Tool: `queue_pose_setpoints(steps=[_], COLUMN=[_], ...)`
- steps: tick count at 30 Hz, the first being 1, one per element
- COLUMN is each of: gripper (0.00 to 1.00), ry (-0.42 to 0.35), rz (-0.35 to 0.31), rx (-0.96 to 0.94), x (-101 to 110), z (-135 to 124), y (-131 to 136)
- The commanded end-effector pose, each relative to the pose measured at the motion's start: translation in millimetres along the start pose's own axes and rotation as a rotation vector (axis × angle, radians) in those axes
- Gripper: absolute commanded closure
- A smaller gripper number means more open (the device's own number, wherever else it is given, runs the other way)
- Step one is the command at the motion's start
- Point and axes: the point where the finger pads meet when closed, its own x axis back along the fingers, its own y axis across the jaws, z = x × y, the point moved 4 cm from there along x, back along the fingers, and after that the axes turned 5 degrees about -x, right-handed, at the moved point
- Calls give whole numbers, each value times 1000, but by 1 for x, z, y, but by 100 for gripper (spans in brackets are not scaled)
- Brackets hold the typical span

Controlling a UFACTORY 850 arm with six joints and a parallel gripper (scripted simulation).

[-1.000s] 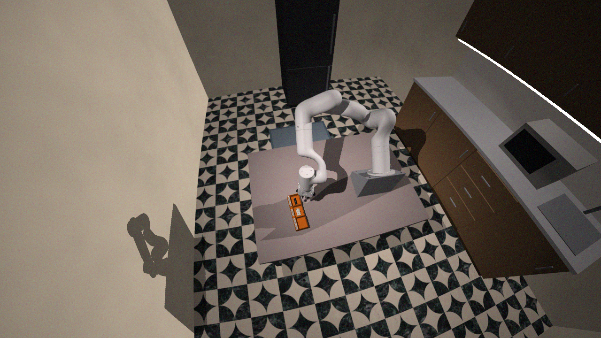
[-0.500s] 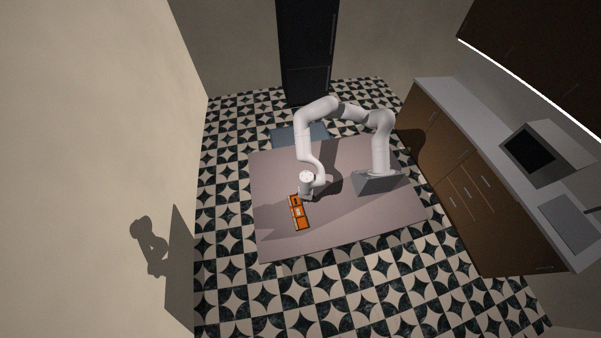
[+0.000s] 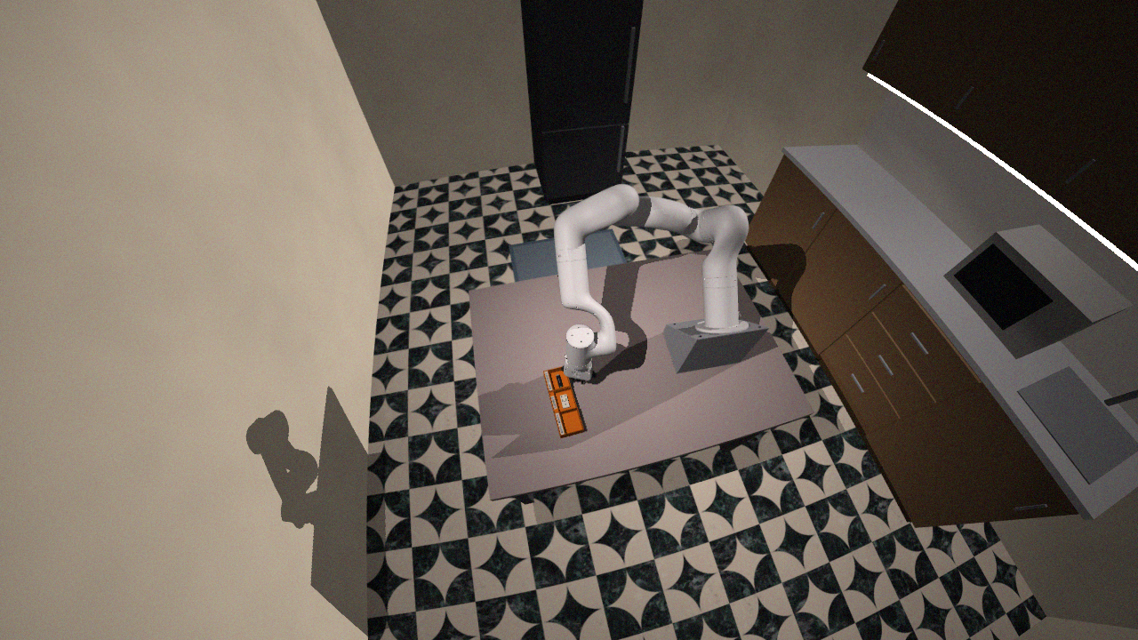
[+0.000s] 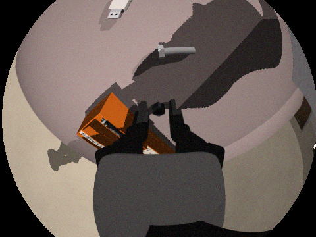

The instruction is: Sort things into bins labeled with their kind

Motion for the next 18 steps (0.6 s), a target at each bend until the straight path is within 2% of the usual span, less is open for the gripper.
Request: queue_pose_setpoints(steps=[1,9,10,18], gripper=[70,70,100,100], ry=[-1,-1,-1,-1], rz=[1,1,1,1], rx=[-1,-1,-1,-1], x=[0,0,0,0], z=[0,0,0,0], y=[-1,-1,-1,-1])
